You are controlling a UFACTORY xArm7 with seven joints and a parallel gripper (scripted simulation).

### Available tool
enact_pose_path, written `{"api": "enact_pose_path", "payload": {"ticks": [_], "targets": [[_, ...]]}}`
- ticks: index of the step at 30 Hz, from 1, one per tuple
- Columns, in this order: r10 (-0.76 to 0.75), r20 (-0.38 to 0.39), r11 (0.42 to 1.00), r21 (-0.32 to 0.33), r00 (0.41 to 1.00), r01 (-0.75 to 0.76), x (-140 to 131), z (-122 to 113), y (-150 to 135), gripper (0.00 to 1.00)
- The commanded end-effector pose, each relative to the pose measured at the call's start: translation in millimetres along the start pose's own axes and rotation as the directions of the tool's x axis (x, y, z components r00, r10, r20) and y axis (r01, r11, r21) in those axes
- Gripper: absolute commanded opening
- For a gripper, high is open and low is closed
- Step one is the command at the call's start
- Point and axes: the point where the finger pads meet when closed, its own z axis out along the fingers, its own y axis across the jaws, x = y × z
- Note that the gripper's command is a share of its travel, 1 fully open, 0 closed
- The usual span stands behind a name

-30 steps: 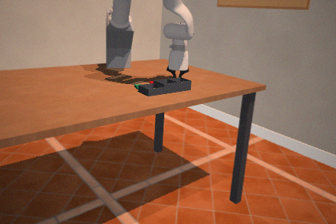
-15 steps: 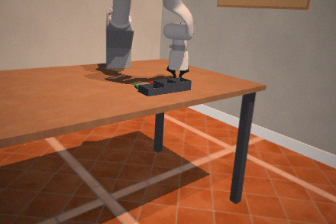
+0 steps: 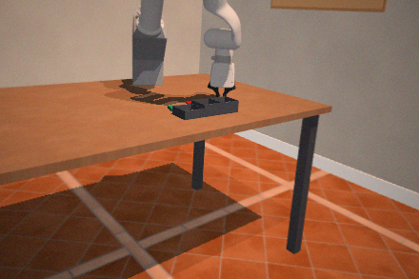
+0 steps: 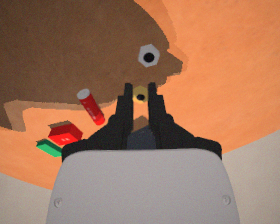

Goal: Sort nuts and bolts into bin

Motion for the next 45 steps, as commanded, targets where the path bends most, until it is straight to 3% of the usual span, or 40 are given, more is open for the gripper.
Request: {"api": "enact_pose_path", "payload": {"ticks": [1,17,41,45], "targets": [[0.0,0.0,1.0,-0.004,1.0,0.0,0,-13,2,0.0],[0.0,0.0,1.0,-0.004,1.0,0.0,0,-60,2,0.0],[0.0,0.0,1.0,-0.004,1.0,0.0,0,-66,1,0.0],[0.0,0.0,1.0,-0.004,1.0,0.0,-24,-66,2,0.0]]}}
